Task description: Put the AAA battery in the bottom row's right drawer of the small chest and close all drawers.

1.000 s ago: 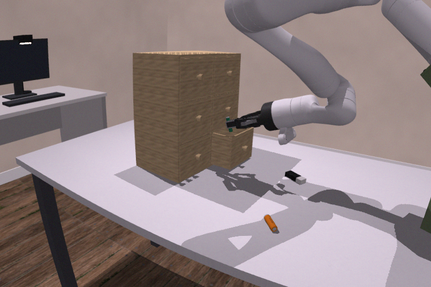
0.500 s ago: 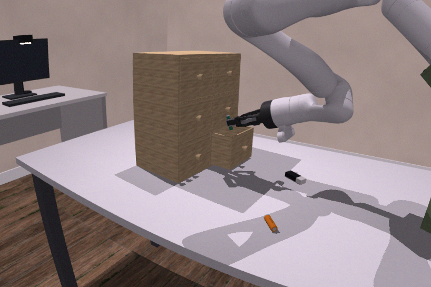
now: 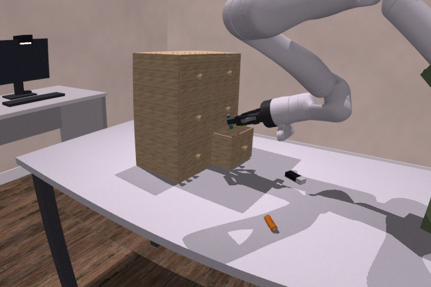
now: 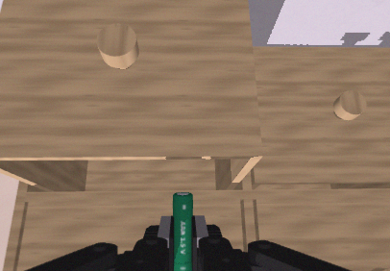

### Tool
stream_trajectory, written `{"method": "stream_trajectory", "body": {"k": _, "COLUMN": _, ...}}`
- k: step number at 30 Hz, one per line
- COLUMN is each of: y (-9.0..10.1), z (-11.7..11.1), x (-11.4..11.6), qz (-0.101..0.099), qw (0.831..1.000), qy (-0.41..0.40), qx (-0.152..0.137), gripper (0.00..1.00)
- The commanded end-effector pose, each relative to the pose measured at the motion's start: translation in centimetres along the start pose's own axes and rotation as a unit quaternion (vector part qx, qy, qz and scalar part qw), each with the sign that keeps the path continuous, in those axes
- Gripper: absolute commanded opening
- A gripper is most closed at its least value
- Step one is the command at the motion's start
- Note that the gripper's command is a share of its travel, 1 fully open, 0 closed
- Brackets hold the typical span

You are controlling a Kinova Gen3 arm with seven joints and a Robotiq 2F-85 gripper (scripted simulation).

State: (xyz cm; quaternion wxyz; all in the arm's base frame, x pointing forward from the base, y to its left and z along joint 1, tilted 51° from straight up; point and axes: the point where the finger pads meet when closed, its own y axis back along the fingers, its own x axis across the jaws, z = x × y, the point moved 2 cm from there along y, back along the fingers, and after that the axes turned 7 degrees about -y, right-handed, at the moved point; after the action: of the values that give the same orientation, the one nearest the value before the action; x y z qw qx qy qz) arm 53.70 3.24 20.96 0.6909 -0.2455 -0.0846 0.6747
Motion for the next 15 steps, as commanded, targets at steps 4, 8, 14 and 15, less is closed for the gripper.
{"method": "stream_trajectory", "body": {"k": 4, "y": -0.14, "z": 0.12, "x": -0.29, "qz": -0.001, "qw": 1.0, "qy": 0.001, "qx": -0.001, "gripper": 0.05}}
{"method": "stream_trajectory", "body": {"k": 8, "y": -0.21, "z": 0.16, "x": -0.4, "qz": -0.001, "qw": 1.0, "qy": 0.001, "qx": -0.001, "gripper": 0.05}}
{"method": "stream_trajectory", "body": {"k": 14, "y": -0.25, "z": 0.19, "x": -0.47, "qz": -0.001, "qw": 1.0, "qy": 0.001, "qx": -0.001, "gripper": 0.05}}
{"method": "stream_trajectory", "body": {"k": 15, "y": -0.26, "z": 0.19, "x": -0.48, "qz": -0.001, "qw": 1.0, "qy": 0.001, "qx": -0.001, "gripper": 0.05}}
